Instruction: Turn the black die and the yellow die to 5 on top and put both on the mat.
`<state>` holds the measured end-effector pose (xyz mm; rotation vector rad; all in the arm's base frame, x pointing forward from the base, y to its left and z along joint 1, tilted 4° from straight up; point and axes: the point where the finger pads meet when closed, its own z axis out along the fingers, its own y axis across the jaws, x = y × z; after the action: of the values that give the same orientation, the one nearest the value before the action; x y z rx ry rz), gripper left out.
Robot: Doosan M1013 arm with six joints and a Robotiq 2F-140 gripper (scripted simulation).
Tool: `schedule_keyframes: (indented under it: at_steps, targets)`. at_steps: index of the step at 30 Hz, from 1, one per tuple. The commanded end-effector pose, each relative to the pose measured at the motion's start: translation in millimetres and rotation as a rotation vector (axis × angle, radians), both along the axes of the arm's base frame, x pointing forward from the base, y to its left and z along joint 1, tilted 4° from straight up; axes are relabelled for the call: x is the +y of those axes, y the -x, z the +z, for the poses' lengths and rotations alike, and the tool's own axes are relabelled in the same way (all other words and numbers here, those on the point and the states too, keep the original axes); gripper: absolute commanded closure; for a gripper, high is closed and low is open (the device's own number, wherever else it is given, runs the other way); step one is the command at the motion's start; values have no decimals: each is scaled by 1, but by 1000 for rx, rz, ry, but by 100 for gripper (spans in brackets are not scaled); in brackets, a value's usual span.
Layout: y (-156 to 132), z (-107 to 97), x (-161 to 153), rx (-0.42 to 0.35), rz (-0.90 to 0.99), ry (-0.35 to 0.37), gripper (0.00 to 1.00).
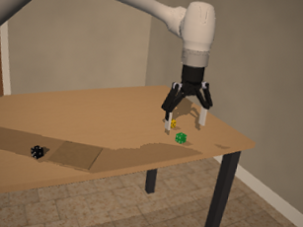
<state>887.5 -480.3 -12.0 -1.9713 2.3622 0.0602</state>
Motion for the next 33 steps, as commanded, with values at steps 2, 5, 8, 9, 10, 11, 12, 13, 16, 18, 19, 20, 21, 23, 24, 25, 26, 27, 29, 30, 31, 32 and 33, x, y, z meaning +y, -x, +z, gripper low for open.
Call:
schedule_keyframes:
  at_steps: [2, 5, 8, 9, 10, 11, 12, 13, 16, 18, 19, 20, 21, 23, 24, 25, 26, 27, 29, 30, 31, 32, 33]
  targets:
    - [-1, -4, 4, 2, 3, 2, 0]
    - [0, -4, 4, 2, 3, 2, 0]
    - [3, -4, 5, 2, 3, 2, 0]
    - [4, -4, 5, 2, 3, 2, 0]
    - [4, -4, 5, 2, 3, 2, 0]
    - [4, -4, 5, 2, 3, 2, 0]
    - [5, -4, 6, 2, 3, 2, 0]
    - [6, -4, 6, 2, 3, 2, 0]
    - [12, -4, 7, 2, 3, 2, 0]
    - [16, -4, 8, 2, 3, 2, 0]
    - [19, -4, 9, 2, 3, 2, 0]
    - [22, -4, 10, 2, 3, 2, 0]
    - [25, -4, 11, 2, 3, 2, 0]
    - [32, -4, 12, 2, 3, 2, 0]
    - [35, -4, 13, 2, 3, 2, 0]
    - [39, -4, 14, 2, 3, 2, 0]
    - [43, -4, 15, 2, 3, 2, 0]
    - [43, -4, 15, 2, 3, 2, 0]
    - [48, -4, 16, 2, 3, 2, 0]
    - [53, -4, 17, 2, 3, 2, 0]
    - [57, -4, 18, 2, 3, 2, 0]
    - [63, -4, 20, 2, 3, 2, 0]
    - [68, -4, 21, 2, 3, 2, 0]
